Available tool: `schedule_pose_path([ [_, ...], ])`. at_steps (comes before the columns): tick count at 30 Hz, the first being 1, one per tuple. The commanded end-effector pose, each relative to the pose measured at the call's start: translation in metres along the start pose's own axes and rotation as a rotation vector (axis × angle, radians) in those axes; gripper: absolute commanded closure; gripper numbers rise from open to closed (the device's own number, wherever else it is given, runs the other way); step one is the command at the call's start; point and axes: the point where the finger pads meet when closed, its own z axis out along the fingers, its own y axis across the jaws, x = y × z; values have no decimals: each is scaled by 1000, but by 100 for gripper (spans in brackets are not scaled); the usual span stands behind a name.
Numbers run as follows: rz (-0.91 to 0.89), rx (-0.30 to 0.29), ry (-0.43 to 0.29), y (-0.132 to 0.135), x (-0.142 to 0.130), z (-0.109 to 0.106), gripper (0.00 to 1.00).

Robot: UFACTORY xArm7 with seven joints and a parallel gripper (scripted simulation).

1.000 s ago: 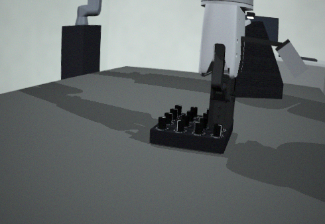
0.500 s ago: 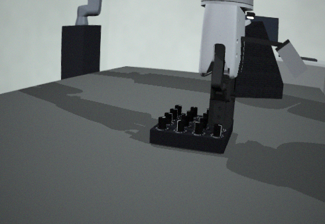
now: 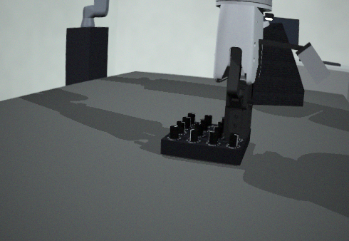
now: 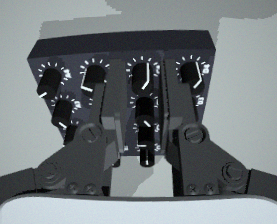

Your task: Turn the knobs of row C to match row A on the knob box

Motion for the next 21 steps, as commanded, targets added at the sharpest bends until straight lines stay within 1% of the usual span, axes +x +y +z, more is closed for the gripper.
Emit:
schedule_pose_path([
  [1, 0, -3, 2, 1, 1, -1, 81],
  [5, 0, -3, 2, 1, 1, -1, 81],
  [6, 0, -3, 2, 1, 1, -1, 92],
  [21, 0, -3, 2, 1, 1, -1, 92],
])
